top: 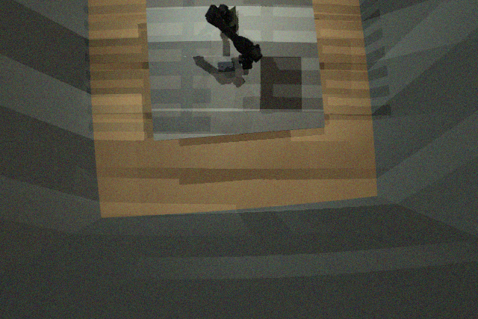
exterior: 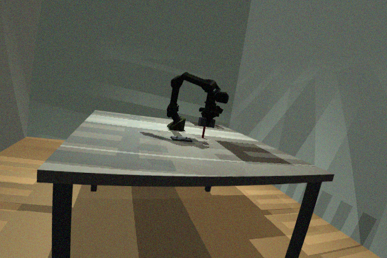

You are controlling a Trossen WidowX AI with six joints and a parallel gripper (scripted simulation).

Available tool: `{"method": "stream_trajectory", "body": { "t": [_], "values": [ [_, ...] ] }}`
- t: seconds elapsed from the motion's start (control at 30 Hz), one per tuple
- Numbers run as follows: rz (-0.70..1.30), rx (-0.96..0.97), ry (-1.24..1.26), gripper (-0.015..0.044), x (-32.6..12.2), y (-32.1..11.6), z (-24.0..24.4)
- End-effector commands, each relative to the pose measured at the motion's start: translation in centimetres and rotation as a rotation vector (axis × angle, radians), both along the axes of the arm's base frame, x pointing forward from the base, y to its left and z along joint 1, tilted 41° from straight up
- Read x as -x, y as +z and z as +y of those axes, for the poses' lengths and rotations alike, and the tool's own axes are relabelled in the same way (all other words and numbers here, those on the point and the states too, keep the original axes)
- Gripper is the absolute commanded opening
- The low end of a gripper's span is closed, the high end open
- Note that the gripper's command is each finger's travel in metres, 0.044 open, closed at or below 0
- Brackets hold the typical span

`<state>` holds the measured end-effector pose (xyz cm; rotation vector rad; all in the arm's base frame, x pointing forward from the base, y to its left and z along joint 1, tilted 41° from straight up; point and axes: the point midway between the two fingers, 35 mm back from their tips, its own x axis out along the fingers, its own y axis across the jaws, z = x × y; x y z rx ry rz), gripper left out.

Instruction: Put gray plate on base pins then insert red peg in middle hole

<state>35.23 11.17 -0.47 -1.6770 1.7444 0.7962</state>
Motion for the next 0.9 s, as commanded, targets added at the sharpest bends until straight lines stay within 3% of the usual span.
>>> {"method": "stream_trajectory", "body": {
  "t": [0.0,0.33,0.87],
  "values": [
    [-0.009,-0.008,-0.002,0.0,0.1,1.4,1.2],
    [-0.009,-0.007,-0.002,0.0,0.3,2.7,1.8],
    [-0.038,-0.013,-0.023,0.0,-0.5,3.8,-3.1]
  ]
}}
